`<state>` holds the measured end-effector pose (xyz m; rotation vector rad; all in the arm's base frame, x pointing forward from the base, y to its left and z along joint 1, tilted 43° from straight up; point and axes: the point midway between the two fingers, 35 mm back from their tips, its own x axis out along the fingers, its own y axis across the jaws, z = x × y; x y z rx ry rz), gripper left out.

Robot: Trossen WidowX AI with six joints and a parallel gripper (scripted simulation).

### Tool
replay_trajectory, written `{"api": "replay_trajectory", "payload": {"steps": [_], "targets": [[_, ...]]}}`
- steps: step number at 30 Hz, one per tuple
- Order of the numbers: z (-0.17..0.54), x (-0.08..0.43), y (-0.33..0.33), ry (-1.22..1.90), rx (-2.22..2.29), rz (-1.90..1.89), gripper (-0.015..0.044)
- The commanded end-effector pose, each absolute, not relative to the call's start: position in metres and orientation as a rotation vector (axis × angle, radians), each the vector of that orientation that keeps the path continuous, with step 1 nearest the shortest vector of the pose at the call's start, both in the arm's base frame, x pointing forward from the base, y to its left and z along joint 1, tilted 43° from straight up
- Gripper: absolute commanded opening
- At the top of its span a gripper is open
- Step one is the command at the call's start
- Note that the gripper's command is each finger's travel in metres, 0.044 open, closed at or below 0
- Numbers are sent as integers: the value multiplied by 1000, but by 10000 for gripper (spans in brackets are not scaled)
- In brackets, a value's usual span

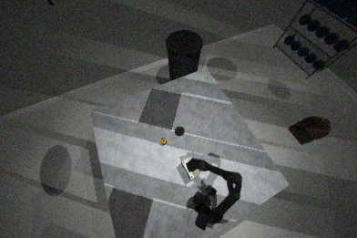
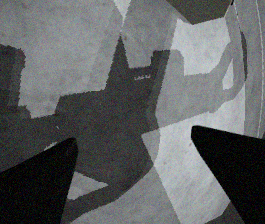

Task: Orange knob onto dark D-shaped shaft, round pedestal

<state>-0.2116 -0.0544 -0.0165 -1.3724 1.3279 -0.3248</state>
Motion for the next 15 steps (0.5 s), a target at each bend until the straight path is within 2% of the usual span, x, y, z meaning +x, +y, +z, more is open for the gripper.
{"api": "replay_trajectory", "payload": {"steps": [1,2,11,15], "targets": [[-16,-212,-54,1328,-1362,-325,426],[-13,-212,-53,1330,-1332,-327,440],[23,-211,-31,1413,-748,-424,440],[26,-210,-30,1423,-704,-437,440]]}}
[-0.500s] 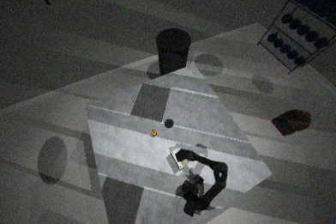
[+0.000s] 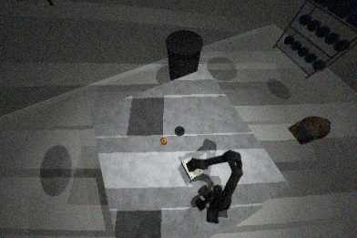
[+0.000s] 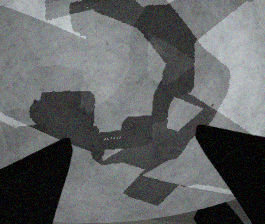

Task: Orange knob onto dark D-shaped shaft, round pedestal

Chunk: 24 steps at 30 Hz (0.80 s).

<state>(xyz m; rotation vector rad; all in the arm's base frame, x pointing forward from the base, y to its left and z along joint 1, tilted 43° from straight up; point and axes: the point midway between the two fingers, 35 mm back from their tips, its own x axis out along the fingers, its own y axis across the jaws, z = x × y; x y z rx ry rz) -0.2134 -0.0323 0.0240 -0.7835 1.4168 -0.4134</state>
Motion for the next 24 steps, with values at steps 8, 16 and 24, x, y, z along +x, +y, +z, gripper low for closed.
{"api": "replay_trajectory", "payload": {"steps": [8,16,24], "targets": [[22,-212,-11,1457,-672,-423,440],[7,-197,81,1573,-529,-318,440],[-9,-129,179,1567,-431,-192,440]]}}
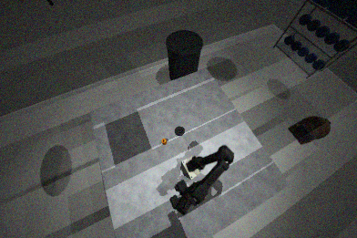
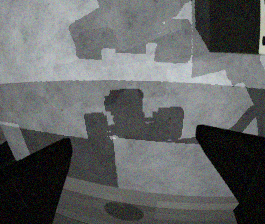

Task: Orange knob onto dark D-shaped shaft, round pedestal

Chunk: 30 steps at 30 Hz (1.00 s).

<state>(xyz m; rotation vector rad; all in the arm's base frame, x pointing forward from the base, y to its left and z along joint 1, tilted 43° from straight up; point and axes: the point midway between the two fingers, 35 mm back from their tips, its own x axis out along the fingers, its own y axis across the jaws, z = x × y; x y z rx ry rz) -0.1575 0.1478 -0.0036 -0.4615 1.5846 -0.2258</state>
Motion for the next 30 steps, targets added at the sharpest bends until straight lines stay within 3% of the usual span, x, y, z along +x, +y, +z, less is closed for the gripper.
{"api": "replay_trajectory", "payload": {"steps": [1,18,30], "targets": [[-11,-117,188,1562,-412,-200,440],[-30,72,239,1465,-382,-265,440],[-34,250,155,1383,-640,-413,440]]}}
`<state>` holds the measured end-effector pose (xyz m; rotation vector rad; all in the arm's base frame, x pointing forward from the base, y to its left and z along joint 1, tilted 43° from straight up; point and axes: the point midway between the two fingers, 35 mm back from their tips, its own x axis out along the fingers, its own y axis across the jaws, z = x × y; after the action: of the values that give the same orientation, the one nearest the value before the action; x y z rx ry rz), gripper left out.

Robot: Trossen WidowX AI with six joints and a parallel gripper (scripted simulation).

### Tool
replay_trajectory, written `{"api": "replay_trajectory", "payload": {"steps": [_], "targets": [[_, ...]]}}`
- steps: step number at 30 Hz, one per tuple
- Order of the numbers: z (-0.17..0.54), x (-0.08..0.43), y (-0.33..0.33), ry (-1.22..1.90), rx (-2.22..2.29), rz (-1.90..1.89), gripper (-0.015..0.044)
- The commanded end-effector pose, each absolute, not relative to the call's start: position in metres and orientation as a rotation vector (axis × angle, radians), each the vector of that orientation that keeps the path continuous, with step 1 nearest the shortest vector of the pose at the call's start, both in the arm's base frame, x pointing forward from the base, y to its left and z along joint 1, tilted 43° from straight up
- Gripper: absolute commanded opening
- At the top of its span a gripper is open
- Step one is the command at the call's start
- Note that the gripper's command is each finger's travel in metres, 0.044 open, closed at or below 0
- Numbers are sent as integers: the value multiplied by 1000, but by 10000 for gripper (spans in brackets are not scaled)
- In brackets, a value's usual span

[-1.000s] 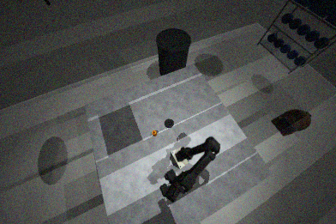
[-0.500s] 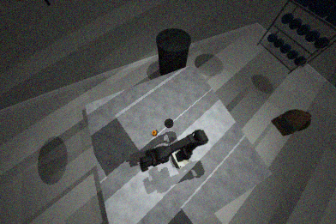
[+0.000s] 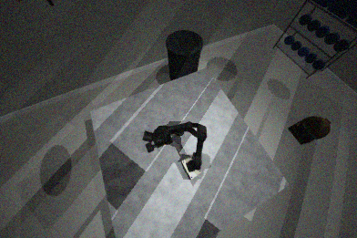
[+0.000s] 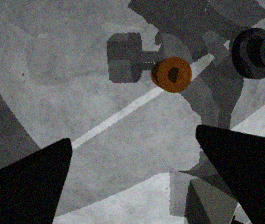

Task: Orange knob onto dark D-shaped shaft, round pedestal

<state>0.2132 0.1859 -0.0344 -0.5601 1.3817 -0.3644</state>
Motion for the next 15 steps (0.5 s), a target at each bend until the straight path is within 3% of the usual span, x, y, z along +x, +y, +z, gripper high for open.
{"api": "replay_trajectory", "payload": {"steps": [1,15], "targets": [[-33,257,144,1386,-662,-427,440],[-44,264,124,1389,-681,-439,440]]}}
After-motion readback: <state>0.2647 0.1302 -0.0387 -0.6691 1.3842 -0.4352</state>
